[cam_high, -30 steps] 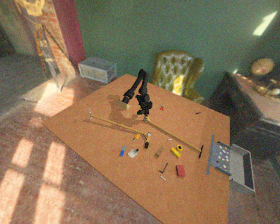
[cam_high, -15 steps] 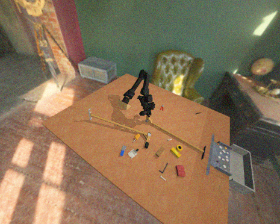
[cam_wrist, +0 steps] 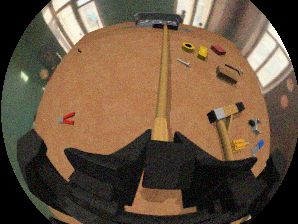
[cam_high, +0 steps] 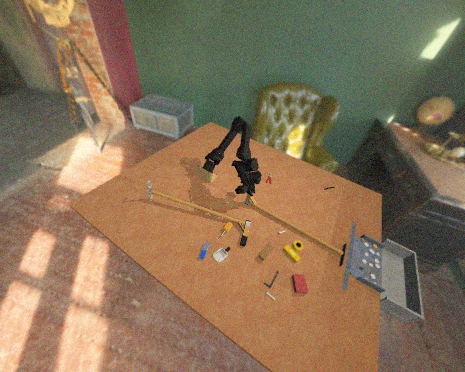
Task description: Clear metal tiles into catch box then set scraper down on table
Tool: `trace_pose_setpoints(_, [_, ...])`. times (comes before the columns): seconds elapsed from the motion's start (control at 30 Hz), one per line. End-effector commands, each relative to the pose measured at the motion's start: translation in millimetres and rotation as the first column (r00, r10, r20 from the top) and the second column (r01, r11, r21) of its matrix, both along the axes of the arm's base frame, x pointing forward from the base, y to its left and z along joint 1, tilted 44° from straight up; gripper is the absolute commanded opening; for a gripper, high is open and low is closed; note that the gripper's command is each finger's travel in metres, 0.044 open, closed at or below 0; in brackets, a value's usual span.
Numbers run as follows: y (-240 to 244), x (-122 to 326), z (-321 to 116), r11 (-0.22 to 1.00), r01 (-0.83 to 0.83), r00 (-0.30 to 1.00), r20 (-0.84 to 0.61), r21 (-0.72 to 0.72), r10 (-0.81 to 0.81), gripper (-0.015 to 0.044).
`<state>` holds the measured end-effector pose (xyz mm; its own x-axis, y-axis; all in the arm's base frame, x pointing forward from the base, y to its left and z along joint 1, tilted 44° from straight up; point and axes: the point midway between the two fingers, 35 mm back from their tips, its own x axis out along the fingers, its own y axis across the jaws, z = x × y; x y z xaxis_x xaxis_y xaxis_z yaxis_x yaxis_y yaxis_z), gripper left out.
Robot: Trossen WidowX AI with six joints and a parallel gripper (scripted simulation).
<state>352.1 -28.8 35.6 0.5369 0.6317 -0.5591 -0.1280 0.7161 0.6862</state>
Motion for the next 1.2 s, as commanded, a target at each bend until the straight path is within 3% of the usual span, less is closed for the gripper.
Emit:
trace_pose_setpoints(0.0, [-1.0, 9.4, 2.0, 1.0, 0.005, 1.0, 0.008, -0.001, -0.005, 0.0])
trace_pose_setpoints(1.17, [5.4, 62.0, 0.3, 1.0, -0.001, 1.0, 0.02, 0.009, 0.001, 0.0])
